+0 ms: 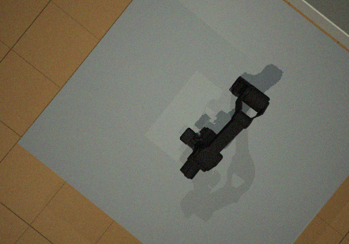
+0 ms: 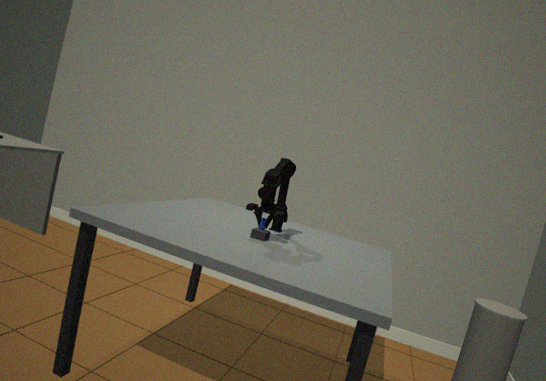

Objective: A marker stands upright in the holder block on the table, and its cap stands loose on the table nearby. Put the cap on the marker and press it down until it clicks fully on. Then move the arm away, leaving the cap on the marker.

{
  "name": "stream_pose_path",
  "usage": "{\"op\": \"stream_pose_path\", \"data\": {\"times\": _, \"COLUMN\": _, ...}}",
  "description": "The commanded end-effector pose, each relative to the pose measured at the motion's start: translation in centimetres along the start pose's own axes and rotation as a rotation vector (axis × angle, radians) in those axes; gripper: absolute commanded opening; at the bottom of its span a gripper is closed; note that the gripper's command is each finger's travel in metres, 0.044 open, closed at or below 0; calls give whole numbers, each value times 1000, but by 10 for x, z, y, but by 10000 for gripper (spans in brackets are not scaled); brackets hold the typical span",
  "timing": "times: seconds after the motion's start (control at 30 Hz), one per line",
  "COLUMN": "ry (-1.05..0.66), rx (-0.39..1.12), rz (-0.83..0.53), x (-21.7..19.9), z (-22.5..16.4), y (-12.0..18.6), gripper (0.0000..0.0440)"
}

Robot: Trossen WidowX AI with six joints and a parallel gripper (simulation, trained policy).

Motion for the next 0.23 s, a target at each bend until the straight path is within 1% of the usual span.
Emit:
{"op": "stream_pose_path", "data": {"times": 0.0, "ry": 16, "rx": -38, "rz": 21, "x": 3, "z": 2, "y": -15, "gripper": 161}}
{"op": "stream_pose_path", "data": {"times": 0.07, "ry": 23, "rx": -50, "rz": 15, "x": 3, "z": 7, "y": -15, "gripper": 181}}
{"op": "stream_pose_path", "data": {"times": 0.1, "ry": 26, "rx": -53, "rz": 12, "x": 3, "z": 9, "y": -14, "gripper": 199}}
{"op": "stream_pose_path", "data": {"times": 0.2, "ry": 34, "rx": -55, "rz": 4, "x": 2, "z": 13, "y": -11, "gripper": 272}}
Point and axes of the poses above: the point midway between the two fingers, 35 mm back from their tips, its own y axis back along the fingers, its own x axis across the jaws, z = x × y, the point moved 3 cm from there along y, back along the fingers, and after that the axes turned 9 degrees about -y, right-handed, at the moved point
